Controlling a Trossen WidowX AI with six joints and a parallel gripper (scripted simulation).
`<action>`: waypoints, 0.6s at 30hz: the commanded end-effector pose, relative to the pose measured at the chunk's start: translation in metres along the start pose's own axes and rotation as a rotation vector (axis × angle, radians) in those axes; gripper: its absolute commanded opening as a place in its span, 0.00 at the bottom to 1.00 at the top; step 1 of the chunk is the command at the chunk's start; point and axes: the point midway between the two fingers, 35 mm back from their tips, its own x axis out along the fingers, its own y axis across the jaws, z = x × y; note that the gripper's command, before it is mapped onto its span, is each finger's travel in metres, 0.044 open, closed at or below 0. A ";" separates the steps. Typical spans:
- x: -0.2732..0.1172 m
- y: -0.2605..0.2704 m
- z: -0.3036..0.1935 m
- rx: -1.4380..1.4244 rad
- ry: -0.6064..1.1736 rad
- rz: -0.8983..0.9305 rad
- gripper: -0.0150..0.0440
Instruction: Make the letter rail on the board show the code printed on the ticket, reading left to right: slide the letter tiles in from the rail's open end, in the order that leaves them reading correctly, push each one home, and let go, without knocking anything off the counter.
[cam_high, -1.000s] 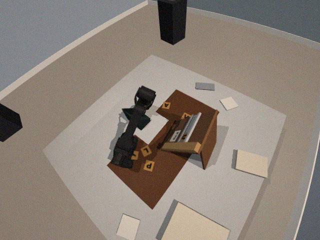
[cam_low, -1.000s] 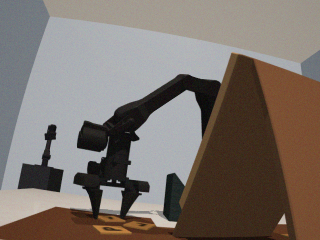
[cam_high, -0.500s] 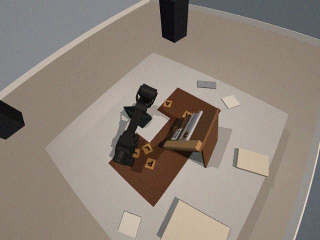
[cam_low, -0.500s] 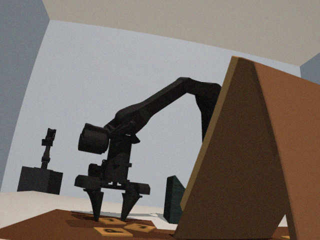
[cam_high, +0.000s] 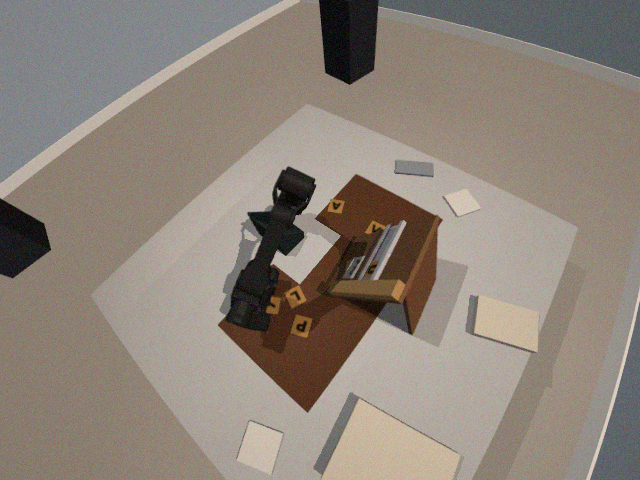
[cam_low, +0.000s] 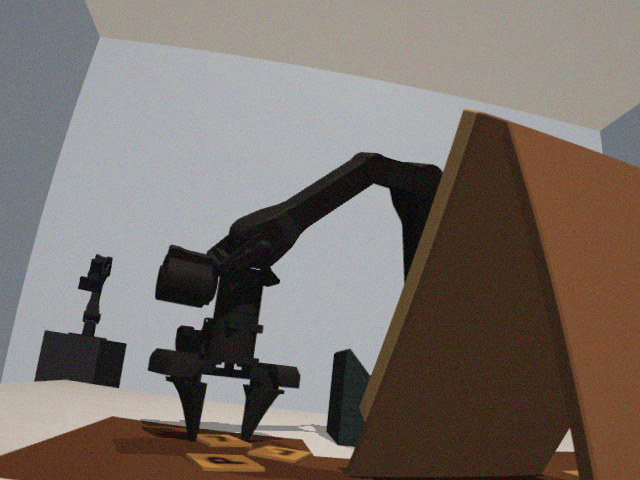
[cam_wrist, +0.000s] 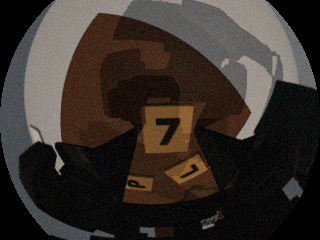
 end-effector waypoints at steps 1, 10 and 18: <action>0.001 -0.001 0.000 0.004 0.004 -0.002 0.81; 0.001 -0.001 0.000 0.004 0.004 -0.002 0.71; -0.003 0.000 0.000 0.004 0.003 -0.001 0.52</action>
